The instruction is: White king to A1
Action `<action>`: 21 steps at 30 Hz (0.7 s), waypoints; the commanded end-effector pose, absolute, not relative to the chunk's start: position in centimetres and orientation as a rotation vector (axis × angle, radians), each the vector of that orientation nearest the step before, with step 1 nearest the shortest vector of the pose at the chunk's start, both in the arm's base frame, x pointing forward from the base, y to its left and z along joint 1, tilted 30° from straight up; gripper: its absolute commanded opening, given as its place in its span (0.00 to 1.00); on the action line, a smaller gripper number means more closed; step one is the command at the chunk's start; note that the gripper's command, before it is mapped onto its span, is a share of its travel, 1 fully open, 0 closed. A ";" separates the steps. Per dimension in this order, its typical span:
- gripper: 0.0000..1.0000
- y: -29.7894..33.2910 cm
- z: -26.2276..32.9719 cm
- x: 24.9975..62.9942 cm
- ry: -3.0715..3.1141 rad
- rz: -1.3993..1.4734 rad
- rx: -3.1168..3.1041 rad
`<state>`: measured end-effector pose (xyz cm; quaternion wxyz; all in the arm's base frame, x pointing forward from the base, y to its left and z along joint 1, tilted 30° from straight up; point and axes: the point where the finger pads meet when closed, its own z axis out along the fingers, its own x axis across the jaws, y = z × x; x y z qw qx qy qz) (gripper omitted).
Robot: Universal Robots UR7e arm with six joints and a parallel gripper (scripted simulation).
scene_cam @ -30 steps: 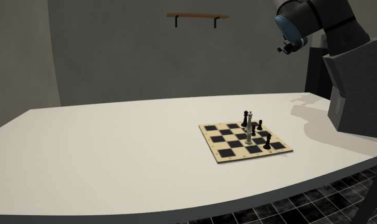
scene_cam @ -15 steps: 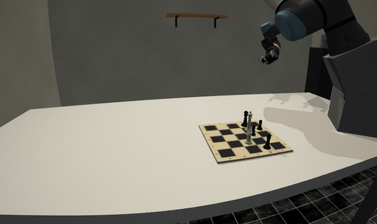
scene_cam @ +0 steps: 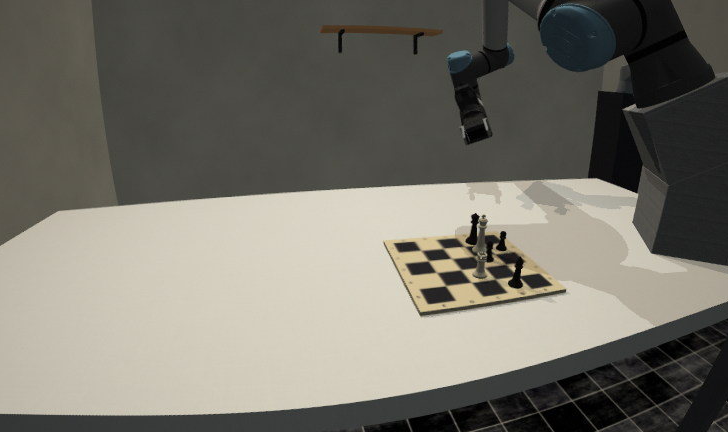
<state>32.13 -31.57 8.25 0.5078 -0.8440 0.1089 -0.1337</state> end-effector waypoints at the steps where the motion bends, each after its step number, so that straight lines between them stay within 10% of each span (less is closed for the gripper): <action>1: 1.00 -28.8 8.4 37.3 0.065 -0.323 -2.128; 21: 1.00 -20.0 9.5 47.8 -0.419 -0.357 -2.244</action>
